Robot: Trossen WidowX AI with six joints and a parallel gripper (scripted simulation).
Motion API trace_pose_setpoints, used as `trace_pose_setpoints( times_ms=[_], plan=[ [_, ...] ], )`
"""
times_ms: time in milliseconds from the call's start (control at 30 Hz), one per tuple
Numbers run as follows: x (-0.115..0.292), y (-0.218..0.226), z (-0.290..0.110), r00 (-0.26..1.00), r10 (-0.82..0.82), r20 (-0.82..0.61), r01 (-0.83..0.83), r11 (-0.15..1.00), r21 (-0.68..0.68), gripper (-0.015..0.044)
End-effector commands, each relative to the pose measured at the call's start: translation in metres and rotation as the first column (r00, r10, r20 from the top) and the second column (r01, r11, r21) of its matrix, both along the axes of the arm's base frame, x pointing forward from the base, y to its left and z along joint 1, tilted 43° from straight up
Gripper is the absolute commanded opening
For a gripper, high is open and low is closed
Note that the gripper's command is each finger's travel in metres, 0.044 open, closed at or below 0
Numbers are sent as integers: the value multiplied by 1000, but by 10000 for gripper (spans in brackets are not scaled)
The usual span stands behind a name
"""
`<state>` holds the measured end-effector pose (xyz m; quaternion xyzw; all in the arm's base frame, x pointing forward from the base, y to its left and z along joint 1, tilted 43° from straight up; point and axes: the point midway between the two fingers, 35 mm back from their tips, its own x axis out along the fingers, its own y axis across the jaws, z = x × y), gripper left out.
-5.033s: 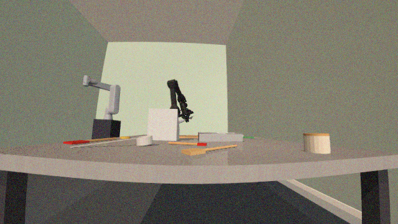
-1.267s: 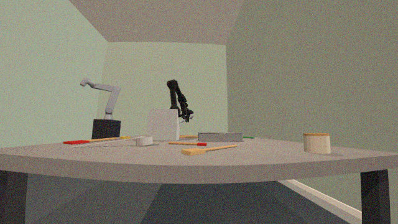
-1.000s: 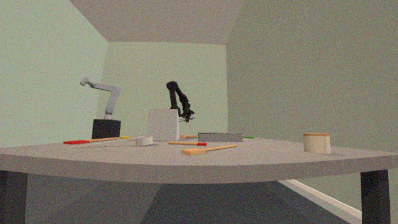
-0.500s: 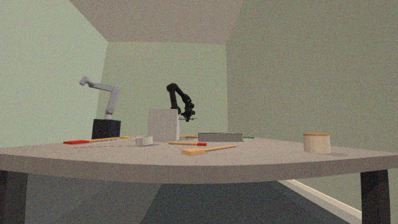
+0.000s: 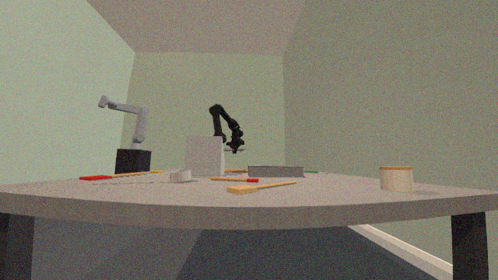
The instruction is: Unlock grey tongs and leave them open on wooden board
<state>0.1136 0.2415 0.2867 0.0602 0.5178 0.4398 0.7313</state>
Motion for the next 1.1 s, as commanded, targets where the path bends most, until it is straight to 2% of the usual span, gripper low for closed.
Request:
trace_pose_setpoints(
  times_ms=[0,1067],
  plan=[
    [2,4,-4,1000,-5,-1,5,1000,-2,-150],
    [8,42,-40,1000,-6,-1,6,1000,-4,-150]
  ],
)
